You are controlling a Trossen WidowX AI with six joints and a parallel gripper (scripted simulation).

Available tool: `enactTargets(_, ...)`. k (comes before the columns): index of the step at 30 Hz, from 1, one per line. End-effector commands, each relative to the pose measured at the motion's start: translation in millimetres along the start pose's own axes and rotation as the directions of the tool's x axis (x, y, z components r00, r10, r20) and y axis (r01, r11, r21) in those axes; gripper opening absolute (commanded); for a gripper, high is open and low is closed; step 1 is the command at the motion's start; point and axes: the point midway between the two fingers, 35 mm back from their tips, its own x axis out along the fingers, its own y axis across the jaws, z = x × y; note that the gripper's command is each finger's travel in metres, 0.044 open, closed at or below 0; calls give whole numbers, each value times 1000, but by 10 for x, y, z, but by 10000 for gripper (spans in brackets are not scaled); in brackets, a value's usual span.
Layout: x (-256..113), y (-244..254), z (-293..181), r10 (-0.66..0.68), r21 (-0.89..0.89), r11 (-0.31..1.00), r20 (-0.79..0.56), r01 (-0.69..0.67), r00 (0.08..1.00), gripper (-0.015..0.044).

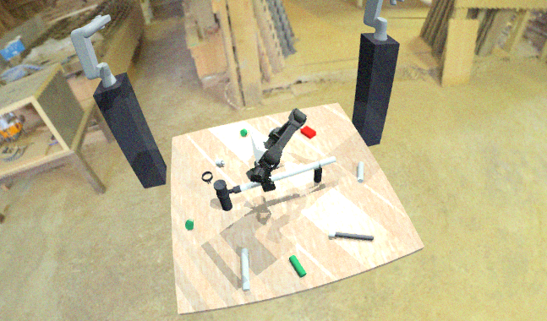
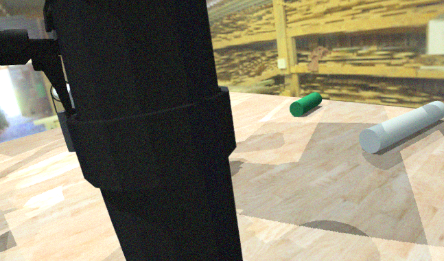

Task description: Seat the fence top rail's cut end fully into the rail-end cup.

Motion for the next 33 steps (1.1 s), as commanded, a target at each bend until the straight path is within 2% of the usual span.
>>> enactTargets(1, -35, 11, 89, 18, 11, 1000, 19, -18, 1000, 0)
enactTargets(33, 17, -65, 298, 18, 11, 1000, 20, -18, 1000, 0)
